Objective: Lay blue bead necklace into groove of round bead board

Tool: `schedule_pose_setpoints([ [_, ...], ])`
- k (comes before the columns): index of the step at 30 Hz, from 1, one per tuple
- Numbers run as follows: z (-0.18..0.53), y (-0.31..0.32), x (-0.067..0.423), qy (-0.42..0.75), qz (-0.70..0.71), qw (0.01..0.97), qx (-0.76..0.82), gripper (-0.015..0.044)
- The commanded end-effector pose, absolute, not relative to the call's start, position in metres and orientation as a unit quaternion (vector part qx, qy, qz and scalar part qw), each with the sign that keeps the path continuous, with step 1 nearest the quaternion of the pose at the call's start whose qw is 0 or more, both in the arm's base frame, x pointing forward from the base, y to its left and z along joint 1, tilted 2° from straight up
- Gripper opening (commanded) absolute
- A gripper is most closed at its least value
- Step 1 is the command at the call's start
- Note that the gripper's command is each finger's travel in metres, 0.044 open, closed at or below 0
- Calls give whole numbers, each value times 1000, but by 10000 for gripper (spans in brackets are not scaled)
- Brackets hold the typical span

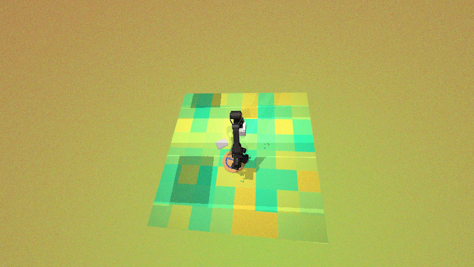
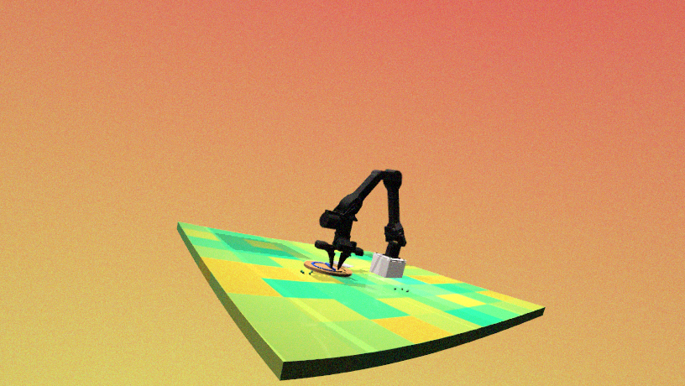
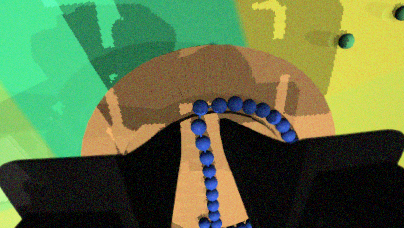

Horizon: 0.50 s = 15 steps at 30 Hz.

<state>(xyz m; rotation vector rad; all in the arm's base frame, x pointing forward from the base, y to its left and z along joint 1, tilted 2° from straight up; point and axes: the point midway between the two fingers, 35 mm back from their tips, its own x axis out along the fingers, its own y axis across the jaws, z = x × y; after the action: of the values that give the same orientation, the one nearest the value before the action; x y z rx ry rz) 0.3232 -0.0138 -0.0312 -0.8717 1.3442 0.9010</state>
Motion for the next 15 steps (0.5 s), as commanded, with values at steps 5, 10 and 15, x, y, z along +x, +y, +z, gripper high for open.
schedule_pose_setpoints([
  [5, -33, -14, 323, 582, 390, 606, -377, 41],
  [10, -33, -14, 323, 582, 390, 606, -377, 0],
  [15, -33, -14, 323, 582, 390, 606, -377, 0],
])
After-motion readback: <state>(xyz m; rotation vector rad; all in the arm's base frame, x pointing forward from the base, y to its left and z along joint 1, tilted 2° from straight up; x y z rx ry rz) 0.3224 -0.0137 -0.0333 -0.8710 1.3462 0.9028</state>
